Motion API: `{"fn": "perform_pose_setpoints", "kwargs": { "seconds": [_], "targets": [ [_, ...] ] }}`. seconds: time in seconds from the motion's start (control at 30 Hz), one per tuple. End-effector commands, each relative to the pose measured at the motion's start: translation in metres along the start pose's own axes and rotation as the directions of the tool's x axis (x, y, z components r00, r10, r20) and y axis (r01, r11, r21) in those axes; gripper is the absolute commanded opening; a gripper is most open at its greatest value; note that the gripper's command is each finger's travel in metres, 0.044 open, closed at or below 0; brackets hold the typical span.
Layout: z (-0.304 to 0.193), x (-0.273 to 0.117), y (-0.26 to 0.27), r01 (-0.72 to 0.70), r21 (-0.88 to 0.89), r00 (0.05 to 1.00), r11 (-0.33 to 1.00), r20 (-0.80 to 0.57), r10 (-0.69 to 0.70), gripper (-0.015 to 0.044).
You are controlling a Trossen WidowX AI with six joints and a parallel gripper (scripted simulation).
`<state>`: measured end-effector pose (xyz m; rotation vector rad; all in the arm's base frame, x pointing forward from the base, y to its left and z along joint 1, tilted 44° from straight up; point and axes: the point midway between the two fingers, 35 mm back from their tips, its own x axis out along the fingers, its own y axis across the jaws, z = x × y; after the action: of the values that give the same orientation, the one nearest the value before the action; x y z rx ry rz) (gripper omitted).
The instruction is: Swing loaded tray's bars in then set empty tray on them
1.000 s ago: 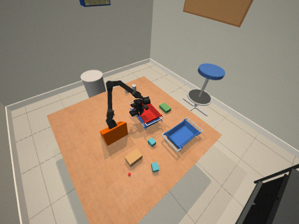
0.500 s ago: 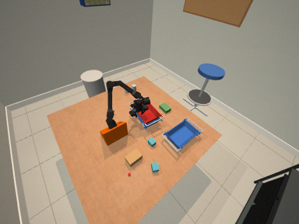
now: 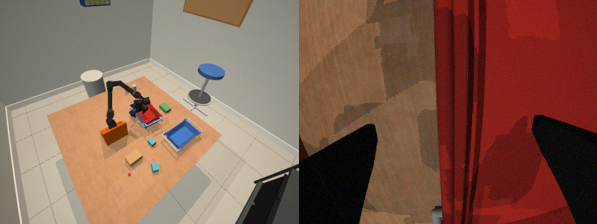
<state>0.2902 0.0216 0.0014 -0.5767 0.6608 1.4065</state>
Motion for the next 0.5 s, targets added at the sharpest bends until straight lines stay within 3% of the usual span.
{"fn": "perform_pose_setpoints", "kwargs": {
  "seconds": [0.0,0.47],
  "targets": [
    [-0.001,-0.006,-0.001,0.001,-0.001,1.0,1.0,-0.002,-0.001,0.044],
    [-0.001,-0.099,-0.002,0.0,0.004,1.0,1.0,-0.007,0.0,0.044]
  ]
}}
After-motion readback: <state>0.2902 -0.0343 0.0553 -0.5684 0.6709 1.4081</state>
